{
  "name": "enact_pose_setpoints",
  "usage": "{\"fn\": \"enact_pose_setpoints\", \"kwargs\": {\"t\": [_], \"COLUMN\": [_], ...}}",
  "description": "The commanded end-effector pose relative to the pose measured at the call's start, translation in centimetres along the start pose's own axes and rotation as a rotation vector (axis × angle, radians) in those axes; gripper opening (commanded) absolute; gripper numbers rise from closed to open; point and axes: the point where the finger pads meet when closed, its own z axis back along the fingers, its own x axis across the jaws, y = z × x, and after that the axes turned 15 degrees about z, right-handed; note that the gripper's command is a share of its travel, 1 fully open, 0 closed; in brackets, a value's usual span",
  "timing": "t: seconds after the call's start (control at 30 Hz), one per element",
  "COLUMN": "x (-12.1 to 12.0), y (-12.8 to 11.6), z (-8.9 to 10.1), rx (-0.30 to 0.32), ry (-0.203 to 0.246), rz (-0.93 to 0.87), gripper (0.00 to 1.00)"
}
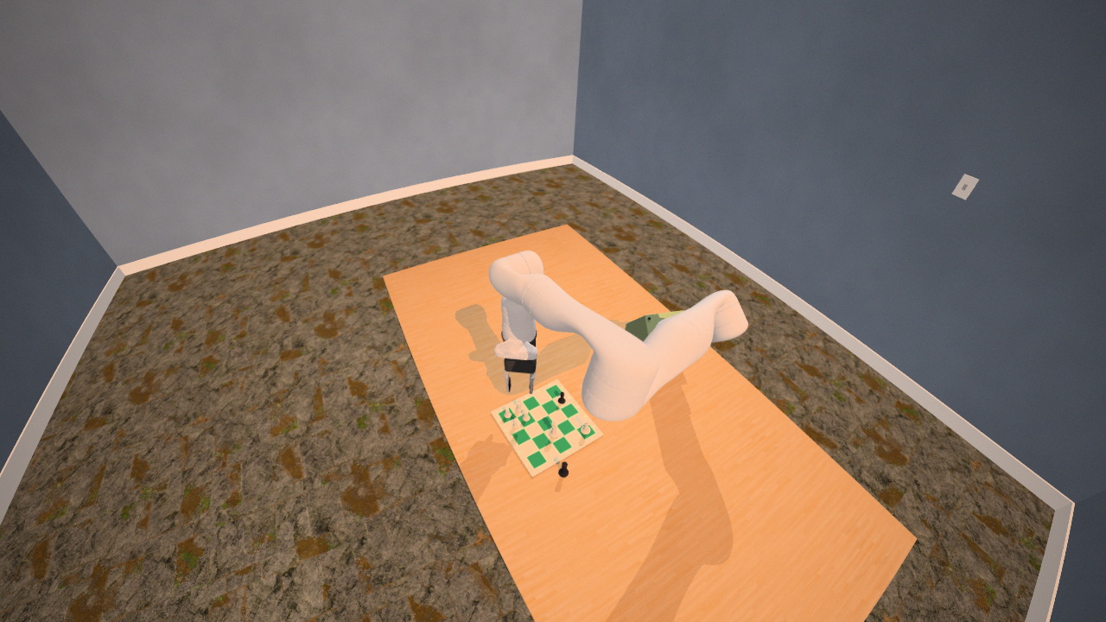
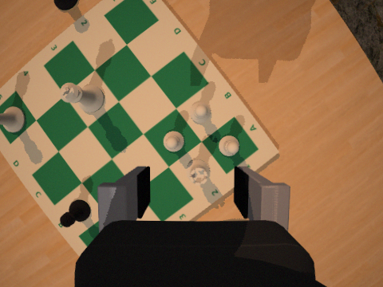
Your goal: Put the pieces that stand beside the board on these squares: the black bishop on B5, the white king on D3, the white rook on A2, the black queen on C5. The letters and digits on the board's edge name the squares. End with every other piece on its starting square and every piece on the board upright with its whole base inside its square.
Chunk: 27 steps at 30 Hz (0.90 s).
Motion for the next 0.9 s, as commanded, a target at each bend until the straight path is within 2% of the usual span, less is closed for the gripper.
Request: {"fn": "enact_pose_setpoints", "kwargs": {"t": [0.0, 0.33, 0.87], "x": [0.0, -0.5, -1.9], "y": [0.5, 1.6, 4.4], "z": [0.1, 0.1, 0.1], "rx": [0.0, -0.007, -0.02], "ry": [-0.002, 0.001, 0.013], "rz": [0.034, 0.184, 0.606], "gripper": [1.0, 1.0, 1.0]}}
